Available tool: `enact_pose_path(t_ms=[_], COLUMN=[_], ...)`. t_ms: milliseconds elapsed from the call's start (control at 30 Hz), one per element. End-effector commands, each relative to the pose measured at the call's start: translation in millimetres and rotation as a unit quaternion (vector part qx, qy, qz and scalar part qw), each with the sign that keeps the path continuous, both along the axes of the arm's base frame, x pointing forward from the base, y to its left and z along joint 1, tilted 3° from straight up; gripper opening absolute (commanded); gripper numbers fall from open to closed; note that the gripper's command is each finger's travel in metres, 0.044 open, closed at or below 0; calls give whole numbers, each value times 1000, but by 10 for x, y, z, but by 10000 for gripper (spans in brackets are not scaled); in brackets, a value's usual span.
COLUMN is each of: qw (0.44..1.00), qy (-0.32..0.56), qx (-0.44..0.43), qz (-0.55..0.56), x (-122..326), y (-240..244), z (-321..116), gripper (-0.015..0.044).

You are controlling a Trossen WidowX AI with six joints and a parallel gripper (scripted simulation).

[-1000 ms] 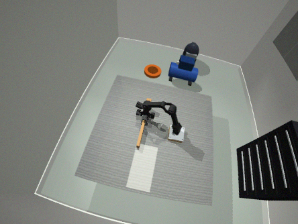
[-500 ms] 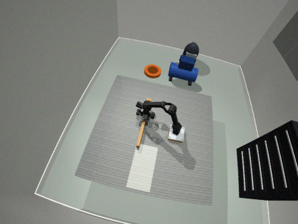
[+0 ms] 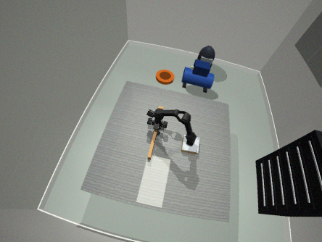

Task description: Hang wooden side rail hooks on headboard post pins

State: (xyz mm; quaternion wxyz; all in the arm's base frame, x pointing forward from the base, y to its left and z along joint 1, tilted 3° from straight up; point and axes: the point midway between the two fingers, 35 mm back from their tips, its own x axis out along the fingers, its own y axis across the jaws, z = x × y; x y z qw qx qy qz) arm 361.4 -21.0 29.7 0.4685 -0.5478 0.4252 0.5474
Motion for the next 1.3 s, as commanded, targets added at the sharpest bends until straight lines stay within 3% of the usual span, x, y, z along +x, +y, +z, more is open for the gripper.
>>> enact_pose_path(t_ms=[0, 1267], qw=[1000, 1000], qy=[-2, -2], qx=[-2, -2], qz=[3, 3], x=[13, 17], y=[-13, -51], z=[18, 6], gripper=[0, 0])
